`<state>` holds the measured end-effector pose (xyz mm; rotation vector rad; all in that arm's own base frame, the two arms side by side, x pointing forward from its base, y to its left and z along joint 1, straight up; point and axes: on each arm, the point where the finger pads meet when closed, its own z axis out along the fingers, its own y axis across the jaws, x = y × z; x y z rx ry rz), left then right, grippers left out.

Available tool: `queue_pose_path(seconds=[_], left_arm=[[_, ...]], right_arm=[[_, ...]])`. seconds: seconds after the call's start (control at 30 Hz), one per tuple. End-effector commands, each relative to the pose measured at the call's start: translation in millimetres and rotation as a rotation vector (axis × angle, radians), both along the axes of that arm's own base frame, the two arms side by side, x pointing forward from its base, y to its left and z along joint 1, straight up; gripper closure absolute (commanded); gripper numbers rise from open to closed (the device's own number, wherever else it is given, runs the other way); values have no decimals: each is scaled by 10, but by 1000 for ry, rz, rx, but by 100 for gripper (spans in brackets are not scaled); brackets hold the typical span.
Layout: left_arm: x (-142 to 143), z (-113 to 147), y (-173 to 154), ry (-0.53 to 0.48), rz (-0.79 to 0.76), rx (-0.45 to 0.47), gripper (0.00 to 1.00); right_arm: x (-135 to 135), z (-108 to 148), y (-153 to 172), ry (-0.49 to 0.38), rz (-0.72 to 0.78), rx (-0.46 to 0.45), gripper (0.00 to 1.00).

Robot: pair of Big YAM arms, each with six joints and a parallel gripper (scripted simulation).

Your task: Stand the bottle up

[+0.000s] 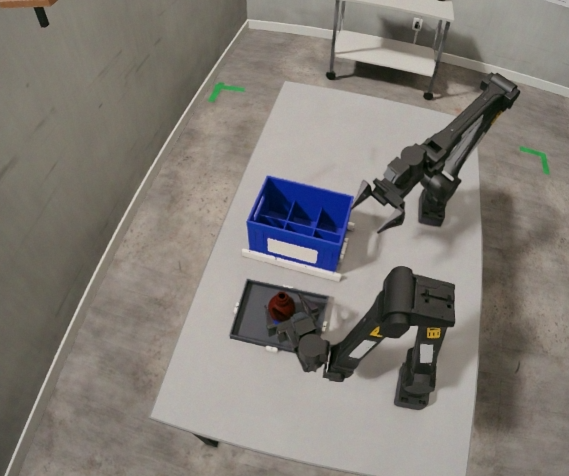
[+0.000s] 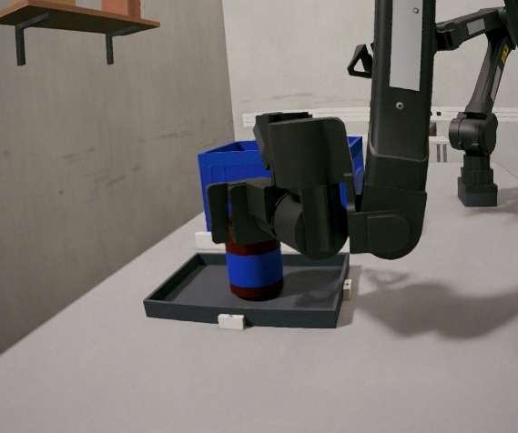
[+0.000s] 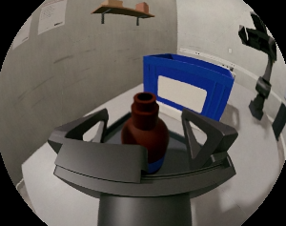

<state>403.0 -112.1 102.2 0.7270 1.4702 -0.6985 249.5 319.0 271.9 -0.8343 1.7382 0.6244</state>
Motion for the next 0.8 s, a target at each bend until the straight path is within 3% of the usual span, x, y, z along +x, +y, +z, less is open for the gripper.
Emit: queue_pose_path(seconds=[0.0,0.5,0.77], left_arm=[[-54,109,113,-42,15,7,0],[-409,111,547,-52,15,21,0],[-325,14,455,-17,-9,3,0]], right_arm=[[36,120,12,-30,-1,21,0],[36,120,12,-30,-1,21,0],[36,120,12,-30,-1,21,0]])
